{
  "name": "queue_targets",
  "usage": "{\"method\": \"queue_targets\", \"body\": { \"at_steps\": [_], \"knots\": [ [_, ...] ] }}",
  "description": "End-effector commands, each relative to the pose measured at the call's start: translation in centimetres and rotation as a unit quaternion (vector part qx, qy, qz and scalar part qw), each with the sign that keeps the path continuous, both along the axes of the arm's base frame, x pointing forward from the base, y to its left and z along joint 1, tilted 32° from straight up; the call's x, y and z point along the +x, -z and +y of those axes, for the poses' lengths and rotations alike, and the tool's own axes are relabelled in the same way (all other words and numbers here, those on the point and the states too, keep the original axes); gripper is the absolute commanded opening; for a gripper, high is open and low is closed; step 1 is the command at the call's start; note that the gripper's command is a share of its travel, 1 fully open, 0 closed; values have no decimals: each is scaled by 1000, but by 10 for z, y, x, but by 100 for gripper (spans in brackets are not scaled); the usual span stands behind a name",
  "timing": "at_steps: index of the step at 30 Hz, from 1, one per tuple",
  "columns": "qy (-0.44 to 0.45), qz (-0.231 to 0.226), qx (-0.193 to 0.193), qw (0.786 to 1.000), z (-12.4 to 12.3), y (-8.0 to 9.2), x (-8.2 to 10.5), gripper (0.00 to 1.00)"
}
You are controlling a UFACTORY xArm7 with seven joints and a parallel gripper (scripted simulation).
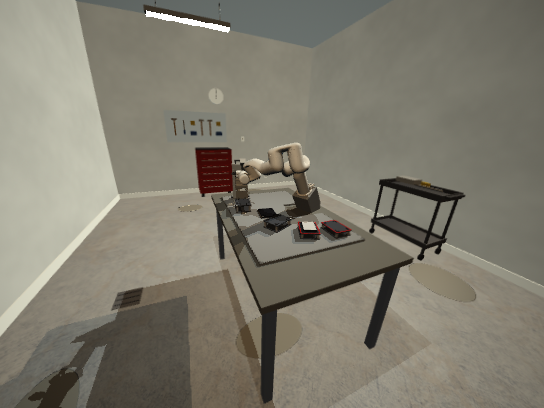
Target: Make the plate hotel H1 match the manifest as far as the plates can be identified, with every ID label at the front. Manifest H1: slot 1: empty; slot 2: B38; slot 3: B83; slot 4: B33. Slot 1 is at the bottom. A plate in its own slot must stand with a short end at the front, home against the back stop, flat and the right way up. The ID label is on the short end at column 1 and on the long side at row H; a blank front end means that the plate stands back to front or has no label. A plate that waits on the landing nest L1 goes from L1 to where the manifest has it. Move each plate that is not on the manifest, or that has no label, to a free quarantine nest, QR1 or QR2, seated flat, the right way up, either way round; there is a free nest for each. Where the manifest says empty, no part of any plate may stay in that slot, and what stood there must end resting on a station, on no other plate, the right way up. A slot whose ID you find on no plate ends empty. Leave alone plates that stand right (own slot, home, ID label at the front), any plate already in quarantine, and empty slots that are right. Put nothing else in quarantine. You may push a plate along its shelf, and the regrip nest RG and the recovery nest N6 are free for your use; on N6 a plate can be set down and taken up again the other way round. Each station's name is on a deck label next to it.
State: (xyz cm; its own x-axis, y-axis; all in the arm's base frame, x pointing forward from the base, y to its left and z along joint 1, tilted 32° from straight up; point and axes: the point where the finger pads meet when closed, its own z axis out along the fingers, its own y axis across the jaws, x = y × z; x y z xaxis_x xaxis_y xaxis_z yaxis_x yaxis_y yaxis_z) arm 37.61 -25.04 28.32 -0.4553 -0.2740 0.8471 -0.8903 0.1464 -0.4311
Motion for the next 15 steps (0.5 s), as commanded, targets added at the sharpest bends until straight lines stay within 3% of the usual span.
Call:
{"method": "queue_targets", "body": {
  "at_steps": [1,15],
  "knots": [
    [1,-1,0,1000,-6,1,0,0],
    [1,-1,0,1000,-21,6,-1,0]
  ]
}}
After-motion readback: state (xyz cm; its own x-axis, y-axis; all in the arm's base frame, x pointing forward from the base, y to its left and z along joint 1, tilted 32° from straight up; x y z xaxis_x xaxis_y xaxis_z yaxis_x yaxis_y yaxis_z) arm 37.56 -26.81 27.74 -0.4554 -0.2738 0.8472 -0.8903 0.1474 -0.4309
